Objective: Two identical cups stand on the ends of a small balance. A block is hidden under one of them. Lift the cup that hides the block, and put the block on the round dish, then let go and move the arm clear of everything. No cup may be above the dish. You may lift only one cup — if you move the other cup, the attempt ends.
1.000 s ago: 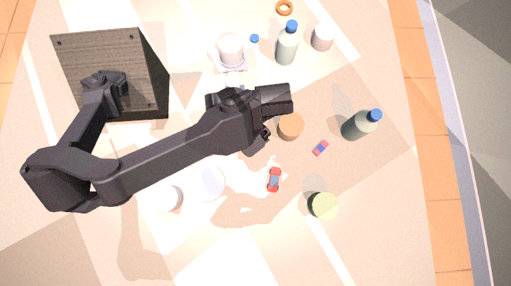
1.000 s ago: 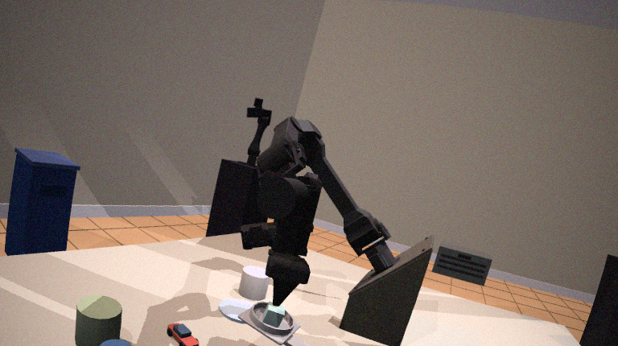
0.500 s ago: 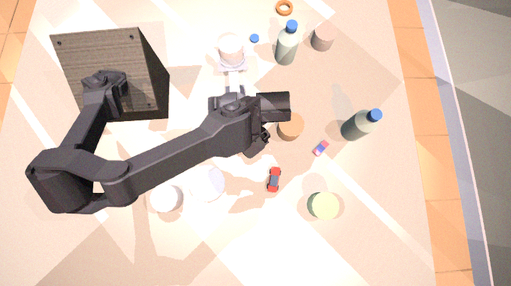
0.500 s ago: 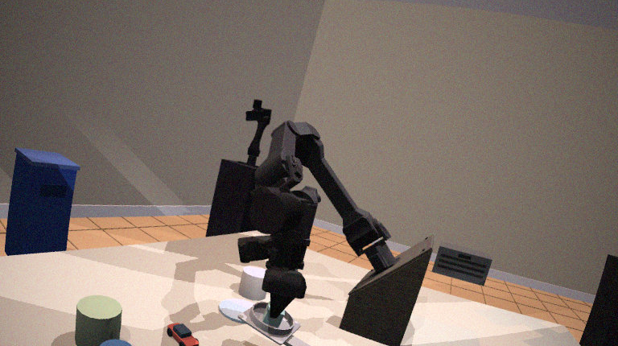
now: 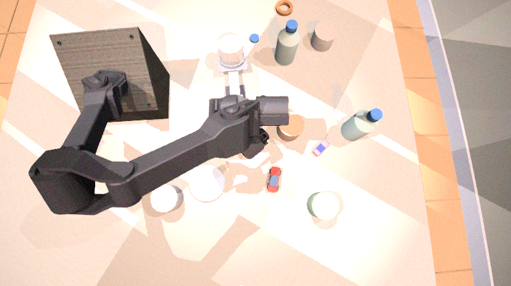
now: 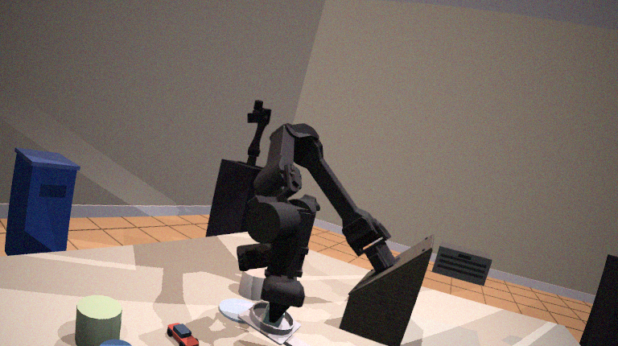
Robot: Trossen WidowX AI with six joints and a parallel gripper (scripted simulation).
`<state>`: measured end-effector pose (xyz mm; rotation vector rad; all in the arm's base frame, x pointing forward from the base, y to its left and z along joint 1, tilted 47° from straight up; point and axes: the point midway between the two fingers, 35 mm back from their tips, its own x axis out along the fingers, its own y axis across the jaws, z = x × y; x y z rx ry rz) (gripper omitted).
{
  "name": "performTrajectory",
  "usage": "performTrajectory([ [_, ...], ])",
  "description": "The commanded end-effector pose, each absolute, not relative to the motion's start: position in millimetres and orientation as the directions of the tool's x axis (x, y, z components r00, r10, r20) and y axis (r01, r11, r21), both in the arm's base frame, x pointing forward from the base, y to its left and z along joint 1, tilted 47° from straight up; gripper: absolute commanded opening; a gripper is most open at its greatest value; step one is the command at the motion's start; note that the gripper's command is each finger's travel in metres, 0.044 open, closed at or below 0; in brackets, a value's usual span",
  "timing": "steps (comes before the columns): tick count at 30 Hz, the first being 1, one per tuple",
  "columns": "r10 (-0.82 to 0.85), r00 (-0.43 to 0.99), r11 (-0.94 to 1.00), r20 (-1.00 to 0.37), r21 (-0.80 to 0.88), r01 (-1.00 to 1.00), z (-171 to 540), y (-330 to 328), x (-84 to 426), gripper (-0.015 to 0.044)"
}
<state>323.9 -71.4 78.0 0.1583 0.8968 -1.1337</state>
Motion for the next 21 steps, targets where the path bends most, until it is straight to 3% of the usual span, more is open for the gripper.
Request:
performTrajectory([
  [1,-0.718,0.122,0.452,-0.685,-0.326,0.83,76.4,-72.3,322.3,0.0141],
  [5,-0.718,0.122,0.452,-0.685,-0.326,0.83,76.4,-72.3,322.3,0.0115],
  [10,-0.705,0.166,0.499,-0.69,-0.315,0.808,85.3,-57.9,328.2,0.0],
  [21,-0.705,0.141,0.478,-0.695,-0.318,0.819,113.4,-27.4,321.6,0.0],
])
